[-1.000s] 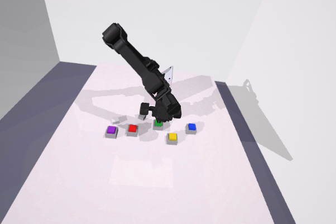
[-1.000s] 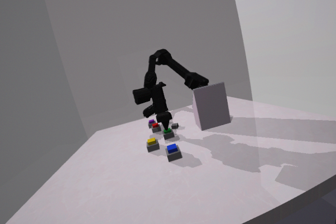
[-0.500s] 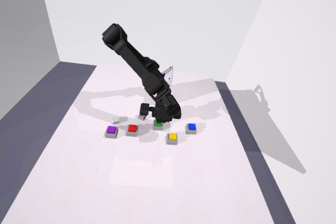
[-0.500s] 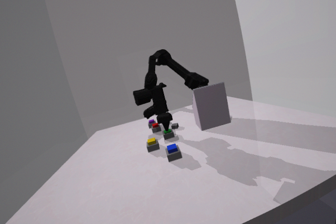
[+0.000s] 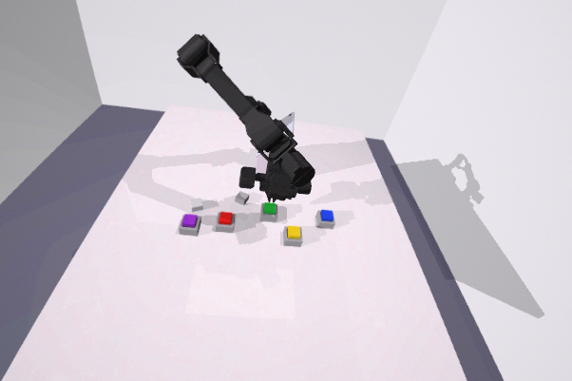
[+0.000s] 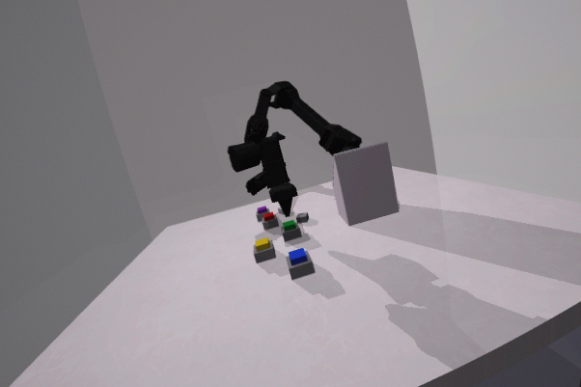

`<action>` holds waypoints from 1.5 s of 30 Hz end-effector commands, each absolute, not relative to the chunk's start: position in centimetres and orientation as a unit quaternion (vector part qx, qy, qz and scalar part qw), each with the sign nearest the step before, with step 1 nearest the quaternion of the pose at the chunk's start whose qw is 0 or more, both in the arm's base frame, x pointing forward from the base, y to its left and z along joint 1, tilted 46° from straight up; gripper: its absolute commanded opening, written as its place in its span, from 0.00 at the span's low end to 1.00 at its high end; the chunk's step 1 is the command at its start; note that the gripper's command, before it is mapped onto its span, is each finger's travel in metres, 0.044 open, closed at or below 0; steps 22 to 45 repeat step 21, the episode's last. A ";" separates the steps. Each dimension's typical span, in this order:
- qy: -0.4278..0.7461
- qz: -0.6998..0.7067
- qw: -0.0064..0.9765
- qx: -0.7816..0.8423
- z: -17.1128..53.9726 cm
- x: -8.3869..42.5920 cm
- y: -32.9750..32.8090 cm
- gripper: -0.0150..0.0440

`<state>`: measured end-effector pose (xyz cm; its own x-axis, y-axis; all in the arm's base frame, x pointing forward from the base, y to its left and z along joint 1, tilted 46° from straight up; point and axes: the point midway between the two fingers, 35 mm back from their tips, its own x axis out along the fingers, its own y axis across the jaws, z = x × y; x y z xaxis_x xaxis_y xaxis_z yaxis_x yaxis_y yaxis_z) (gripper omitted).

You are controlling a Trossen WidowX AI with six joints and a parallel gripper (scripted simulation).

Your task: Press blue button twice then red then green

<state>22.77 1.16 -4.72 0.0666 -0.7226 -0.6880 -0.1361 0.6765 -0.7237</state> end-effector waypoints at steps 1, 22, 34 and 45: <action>0.643 -0.220 0.656 -0.327 -5.1 23.5 3.4 0.42; 0.644 -0.220 0.657 -0.324 -13.6 21.2 19.3 0.93; 0.644 -0.220 0.657 -0.324 -13.6 21.2 19.3 0.93; 0.644 -0.220 0.657 -0.324 -13.6 21.2 19.3 0.93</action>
